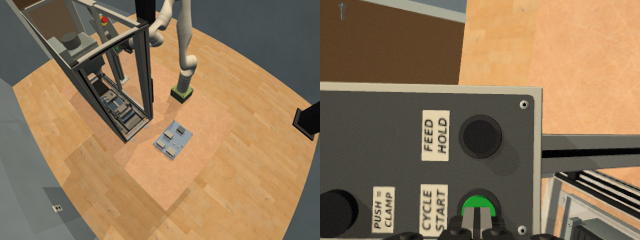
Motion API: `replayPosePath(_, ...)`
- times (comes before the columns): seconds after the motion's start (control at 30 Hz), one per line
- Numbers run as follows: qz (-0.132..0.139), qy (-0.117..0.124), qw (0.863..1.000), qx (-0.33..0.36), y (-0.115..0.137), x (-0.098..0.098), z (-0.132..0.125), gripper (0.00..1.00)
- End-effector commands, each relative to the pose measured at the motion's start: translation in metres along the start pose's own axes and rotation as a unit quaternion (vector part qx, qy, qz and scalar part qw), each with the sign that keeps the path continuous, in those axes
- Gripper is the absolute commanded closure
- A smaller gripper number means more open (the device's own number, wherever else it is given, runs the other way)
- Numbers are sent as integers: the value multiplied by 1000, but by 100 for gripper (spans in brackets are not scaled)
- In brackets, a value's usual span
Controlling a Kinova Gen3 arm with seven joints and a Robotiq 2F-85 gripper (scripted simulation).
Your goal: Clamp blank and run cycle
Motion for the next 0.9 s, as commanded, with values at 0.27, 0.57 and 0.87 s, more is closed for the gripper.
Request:
replayPosePath(0.27, -4, 0, 1000, 2, -2, 3, 0, 90)
replayPosePath(0.57, -4, 0, 1000, 2, -3, 4, 0, 90)
replayPosePath(0.87, -4, 0, 1000, 2, -3, 7, 0, 90)
Point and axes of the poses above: the point where the finger pads meet when closed, its own x axis out along the fingers, its own z axis across the jaws, y = z × x, the point moved 1 cm from there along -x, back along the fingers, and after that the axes turned 1 degree about -x, right-handed, at the moved point
